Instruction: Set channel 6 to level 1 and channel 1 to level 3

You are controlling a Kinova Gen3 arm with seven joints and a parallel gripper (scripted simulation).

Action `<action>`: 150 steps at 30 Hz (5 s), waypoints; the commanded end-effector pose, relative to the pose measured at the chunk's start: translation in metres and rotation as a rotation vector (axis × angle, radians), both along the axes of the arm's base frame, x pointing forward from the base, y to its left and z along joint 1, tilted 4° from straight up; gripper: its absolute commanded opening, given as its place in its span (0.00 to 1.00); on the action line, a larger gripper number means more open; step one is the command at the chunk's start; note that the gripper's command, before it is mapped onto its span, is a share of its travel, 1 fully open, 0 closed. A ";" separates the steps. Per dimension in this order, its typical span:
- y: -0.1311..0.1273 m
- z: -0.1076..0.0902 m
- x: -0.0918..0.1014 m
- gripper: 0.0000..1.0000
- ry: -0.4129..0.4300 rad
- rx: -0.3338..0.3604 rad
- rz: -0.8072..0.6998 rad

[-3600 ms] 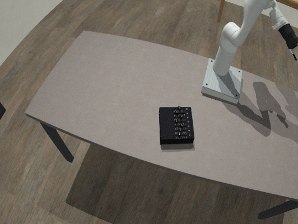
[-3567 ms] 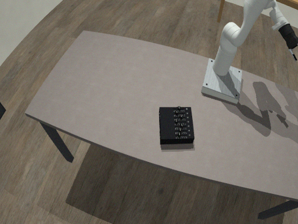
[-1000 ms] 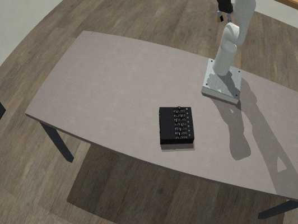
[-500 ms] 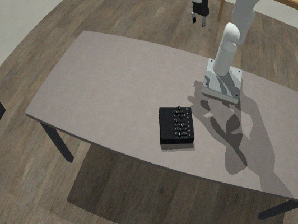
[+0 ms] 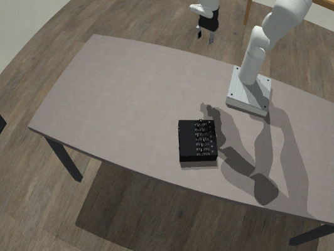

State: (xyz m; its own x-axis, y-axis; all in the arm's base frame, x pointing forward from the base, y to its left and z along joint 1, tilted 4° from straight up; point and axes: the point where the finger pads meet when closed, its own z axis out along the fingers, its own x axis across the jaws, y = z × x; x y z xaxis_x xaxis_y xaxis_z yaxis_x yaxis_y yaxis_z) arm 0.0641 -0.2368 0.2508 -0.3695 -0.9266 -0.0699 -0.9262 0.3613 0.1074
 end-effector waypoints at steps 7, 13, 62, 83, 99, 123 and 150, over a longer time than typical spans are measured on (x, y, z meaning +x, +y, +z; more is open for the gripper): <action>-0.016 -0.019 0.092 1.00 -0.012 -0.052 0.106; -0.014 -0.035 0.151 1.00 -0.044 -0.073 0.156; 0.050 -0.097 0.314 1.00 -0.154 -0.064 0.276; 0.081 -0.119 0.310 1.00 -0.101 0.044 -0.057; 0.131 -0.150 0.301 1.00 0.050 0.197 -0.598; 0.163 -0.164 0.294 1.00 0.180 0.272 -0.922; 0.163 -0.164 0.294 1.00 0.180 0.272 -0.922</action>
State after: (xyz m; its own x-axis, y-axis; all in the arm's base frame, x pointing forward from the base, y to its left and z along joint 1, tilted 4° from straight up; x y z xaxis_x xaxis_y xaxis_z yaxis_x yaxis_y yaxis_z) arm 0.3579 -0.0741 0.0862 -0.9671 -0.2297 -0.1091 -0.2542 0.8775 0.4066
